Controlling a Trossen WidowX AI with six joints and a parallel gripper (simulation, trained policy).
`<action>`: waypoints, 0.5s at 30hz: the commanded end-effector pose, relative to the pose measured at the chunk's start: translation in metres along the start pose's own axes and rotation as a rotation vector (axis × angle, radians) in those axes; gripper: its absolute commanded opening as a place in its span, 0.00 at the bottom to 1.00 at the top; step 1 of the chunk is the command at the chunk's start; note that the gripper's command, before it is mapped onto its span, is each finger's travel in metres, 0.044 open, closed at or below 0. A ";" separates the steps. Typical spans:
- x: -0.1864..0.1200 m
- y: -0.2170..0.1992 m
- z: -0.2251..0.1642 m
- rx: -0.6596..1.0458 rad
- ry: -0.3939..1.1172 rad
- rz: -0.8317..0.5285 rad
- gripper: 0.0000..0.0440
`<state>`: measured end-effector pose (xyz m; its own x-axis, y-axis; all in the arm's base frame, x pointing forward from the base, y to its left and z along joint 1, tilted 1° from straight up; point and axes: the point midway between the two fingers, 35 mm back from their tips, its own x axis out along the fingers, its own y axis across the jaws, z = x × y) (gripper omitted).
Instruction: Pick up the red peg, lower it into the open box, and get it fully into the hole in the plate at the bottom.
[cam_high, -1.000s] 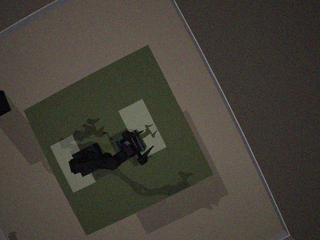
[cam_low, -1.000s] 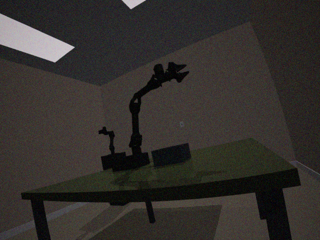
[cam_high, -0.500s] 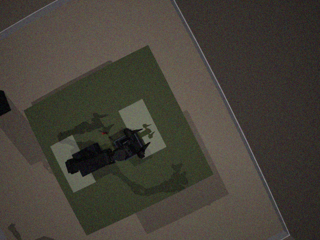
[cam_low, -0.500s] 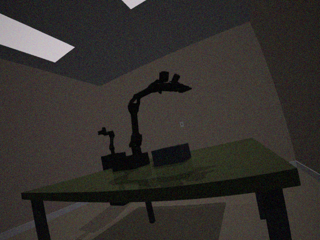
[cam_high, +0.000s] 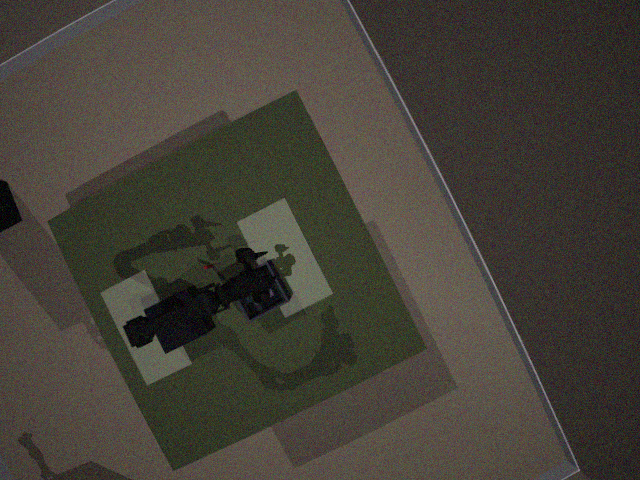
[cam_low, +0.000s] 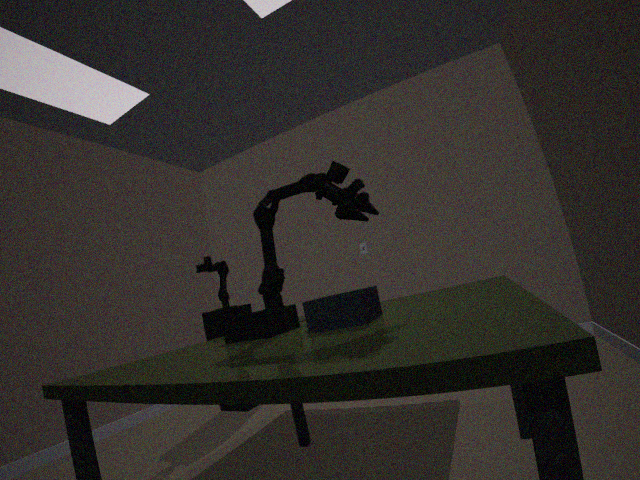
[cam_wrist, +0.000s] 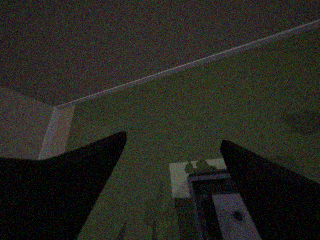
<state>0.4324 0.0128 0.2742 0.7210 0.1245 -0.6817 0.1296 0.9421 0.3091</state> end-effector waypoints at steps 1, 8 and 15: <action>0.001 0.003 -0.035 0.060 0.112 -0.040 1.00; -0.005 0.013 -0.099 0.161 0.309 -0.127 1.00; -0.021 0.021 -0.162 0.254 0.483 -0.257 1.00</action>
<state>0.3335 0.0721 0.1982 0.3409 0.1090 -0.9338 0.4060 0.8788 0.2508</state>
